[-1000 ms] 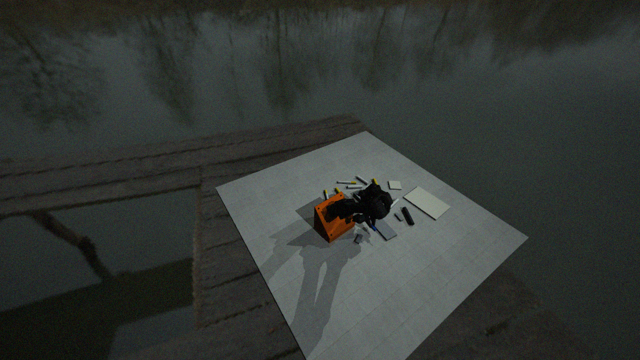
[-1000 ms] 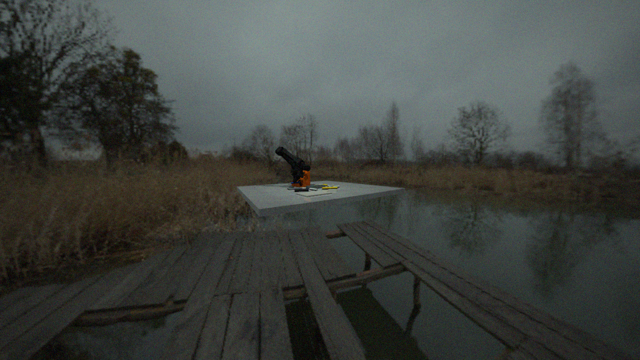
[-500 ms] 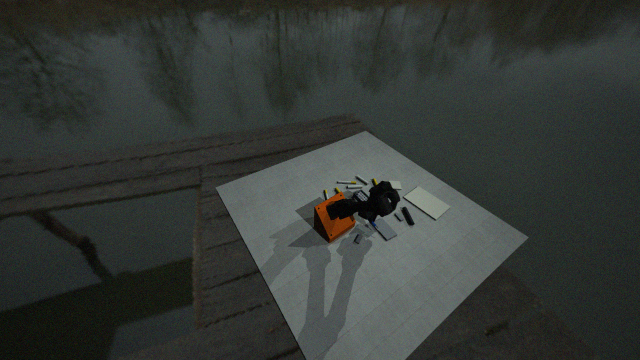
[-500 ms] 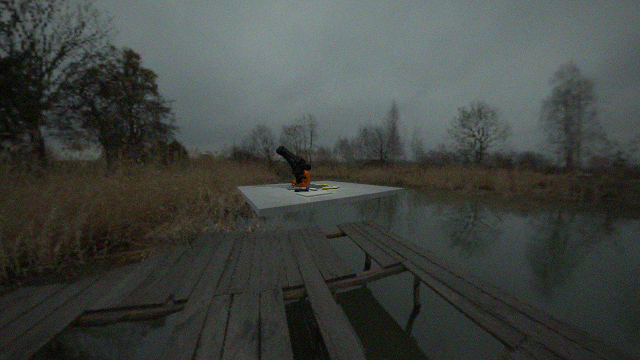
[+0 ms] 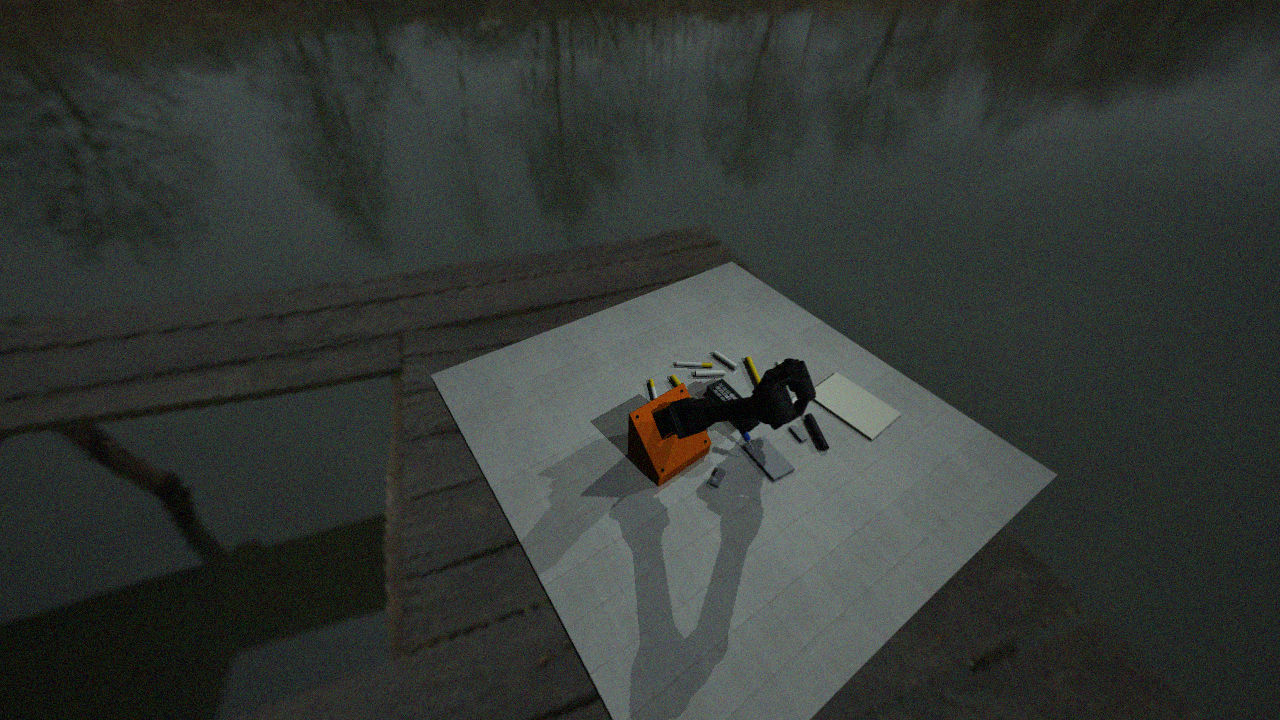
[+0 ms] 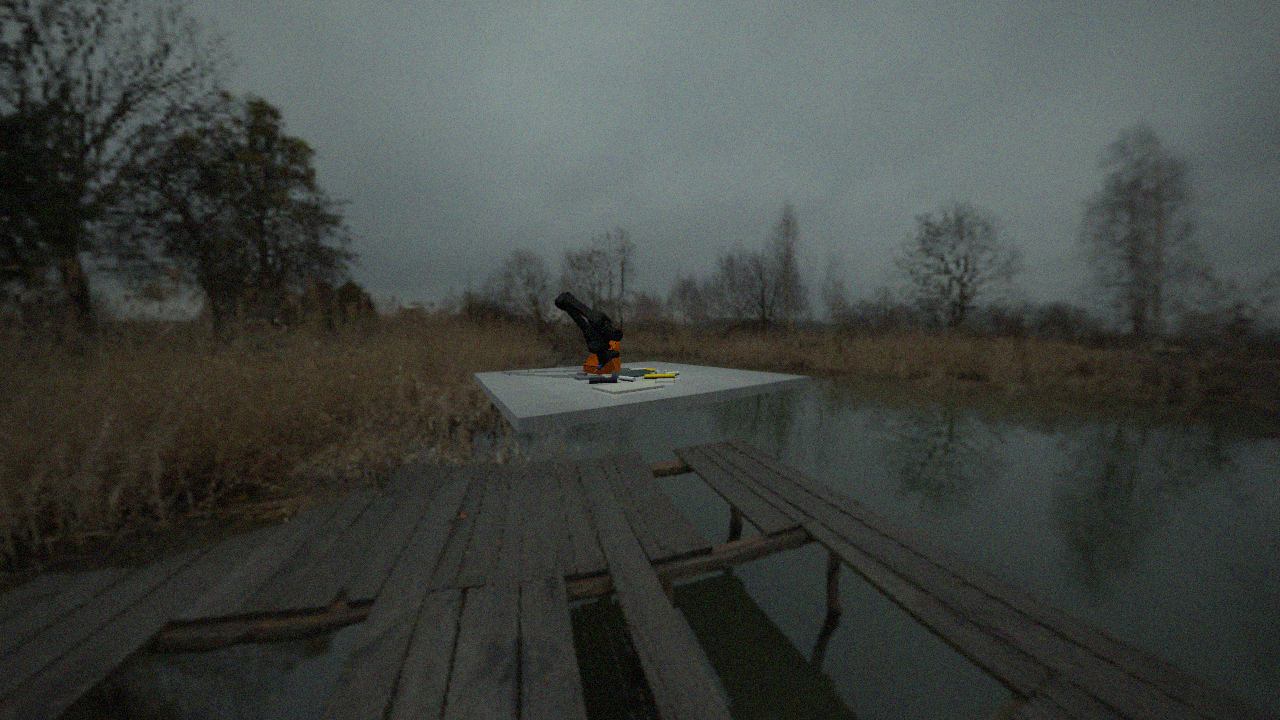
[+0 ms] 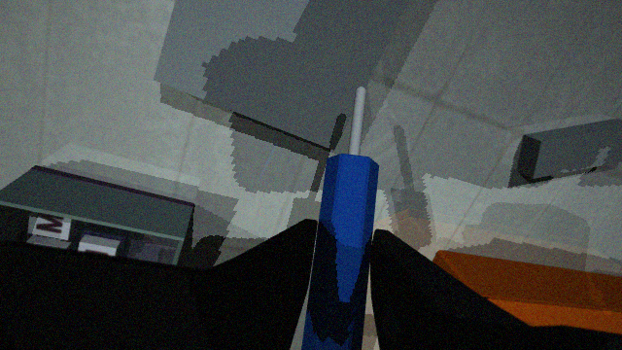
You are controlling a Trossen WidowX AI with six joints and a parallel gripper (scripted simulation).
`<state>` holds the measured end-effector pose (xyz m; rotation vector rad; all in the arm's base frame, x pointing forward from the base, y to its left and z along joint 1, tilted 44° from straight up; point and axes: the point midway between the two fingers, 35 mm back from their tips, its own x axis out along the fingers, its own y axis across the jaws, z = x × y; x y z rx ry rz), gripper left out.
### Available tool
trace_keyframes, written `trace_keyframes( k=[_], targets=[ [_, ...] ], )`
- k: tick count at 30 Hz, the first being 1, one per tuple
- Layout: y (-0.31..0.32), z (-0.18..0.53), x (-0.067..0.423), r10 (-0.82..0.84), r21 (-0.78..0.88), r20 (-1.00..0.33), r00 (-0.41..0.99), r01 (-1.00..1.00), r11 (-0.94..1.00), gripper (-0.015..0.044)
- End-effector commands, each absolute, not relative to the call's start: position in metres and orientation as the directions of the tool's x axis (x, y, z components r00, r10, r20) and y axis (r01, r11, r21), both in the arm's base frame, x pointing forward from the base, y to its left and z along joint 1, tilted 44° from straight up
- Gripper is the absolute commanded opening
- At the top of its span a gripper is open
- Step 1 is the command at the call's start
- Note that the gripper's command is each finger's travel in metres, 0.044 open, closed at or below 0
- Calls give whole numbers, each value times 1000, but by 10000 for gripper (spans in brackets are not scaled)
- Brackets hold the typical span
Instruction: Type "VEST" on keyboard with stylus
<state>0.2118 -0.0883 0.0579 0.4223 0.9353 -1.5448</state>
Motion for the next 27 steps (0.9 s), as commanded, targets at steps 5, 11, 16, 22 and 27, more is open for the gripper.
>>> trace_keyframes(
  k=[5, 11, 16, 22, 27],
  targets=[
    [-76, 56, 229, -512, -384, -812, -280, 917, 107, 0],
    [-65, 57, 242, -395, -405, -862, -317, 900, 163, 0],
    [-56, 59, 254, -291, -407, -894, -340, 888, 213, 0],
    [-45, 62, 268, -160, -390, -920, -359, 879, 275, 0],
    [-36, 67, 281, -49, -361, -930, -365, 875, 323, 0]
  ],
)
